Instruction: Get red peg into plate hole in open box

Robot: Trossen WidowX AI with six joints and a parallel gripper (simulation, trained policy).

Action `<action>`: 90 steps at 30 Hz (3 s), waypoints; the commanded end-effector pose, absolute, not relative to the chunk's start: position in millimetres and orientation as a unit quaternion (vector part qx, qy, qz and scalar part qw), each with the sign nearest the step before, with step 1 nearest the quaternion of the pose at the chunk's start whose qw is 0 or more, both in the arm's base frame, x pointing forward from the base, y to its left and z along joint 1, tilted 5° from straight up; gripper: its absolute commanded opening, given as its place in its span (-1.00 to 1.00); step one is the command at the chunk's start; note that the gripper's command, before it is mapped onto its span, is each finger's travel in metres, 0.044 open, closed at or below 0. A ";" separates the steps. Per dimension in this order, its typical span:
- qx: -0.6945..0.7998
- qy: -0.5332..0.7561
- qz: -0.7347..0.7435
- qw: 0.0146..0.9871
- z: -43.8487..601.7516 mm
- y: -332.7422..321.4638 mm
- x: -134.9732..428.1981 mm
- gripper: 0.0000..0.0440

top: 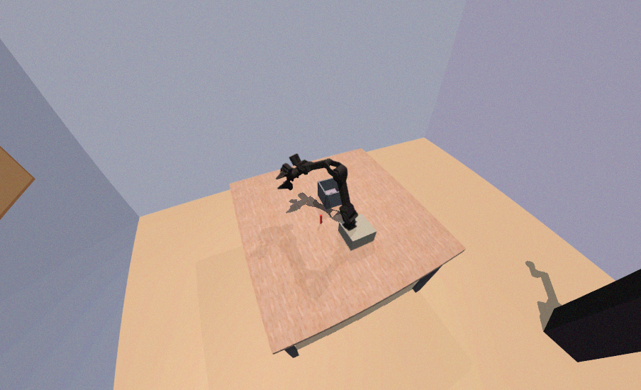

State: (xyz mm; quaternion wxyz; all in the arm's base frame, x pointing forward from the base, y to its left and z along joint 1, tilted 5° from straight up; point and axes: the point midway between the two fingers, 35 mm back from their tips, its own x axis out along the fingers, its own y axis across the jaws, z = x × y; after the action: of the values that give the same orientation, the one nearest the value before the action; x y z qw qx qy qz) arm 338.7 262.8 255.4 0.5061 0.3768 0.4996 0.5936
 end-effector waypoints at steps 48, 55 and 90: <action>0.448 0.738 -0.174 0.473 109.7 160.2 217.5 0.96; 0.429 0.721 -0.291 0.461 101.0 139.2 185.6 0.95; 0.392 0.596 -0.474 0.516 18.0 93.5 165.8 0.93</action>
State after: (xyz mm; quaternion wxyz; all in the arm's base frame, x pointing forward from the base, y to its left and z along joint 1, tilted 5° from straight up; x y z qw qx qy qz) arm 165.7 95.6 26.2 0.5144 0.3912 0.6036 -0.4669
